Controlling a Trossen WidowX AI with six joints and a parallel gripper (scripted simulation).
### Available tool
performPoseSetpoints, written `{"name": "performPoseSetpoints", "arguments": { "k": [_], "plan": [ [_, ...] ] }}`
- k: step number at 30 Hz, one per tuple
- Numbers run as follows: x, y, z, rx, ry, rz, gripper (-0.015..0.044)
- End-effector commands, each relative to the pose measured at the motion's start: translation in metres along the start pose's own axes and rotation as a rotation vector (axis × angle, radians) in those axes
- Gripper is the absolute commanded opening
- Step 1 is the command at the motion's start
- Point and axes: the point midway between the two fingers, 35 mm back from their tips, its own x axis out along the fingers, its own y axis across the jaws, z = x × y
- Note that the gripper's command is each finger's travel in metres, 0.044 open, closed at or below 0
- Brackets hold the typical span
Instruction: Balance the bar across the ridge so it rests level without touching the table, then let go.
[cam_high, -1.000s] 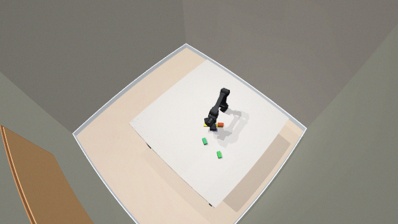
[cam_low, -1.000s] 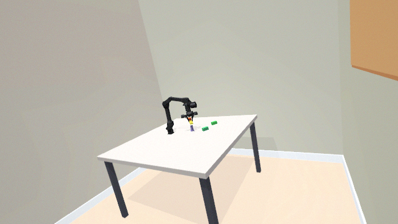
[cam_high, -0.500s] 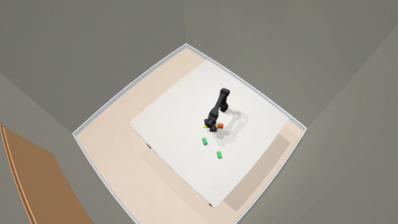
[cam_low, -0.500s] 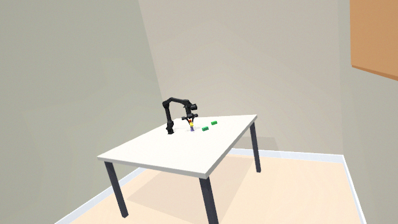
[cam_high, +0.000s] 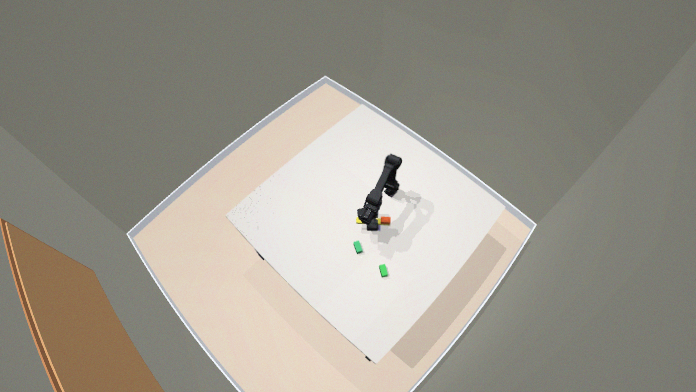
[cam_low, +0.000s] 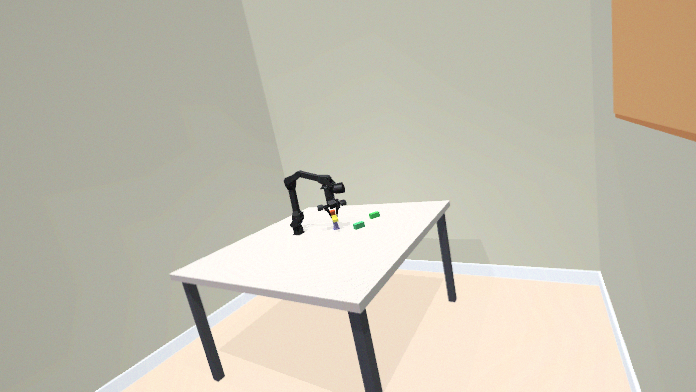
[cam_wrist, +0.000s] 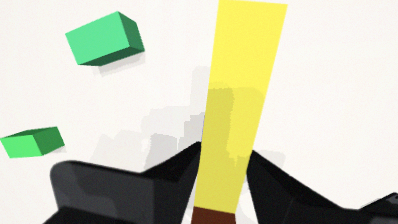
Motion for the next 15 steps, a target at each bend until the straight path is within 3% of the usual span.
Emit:
{"name": "performPoseSetpoints", "arguments": {
  "k": [1,15],
  "plan": [
    [0.0003,0.0000,0.0003,0.002,-0.001,0.000,0.0000],
    [0.0015,0.0000,0.0002,0.002,-0.001,0.000,0.0000]
  ]
}}
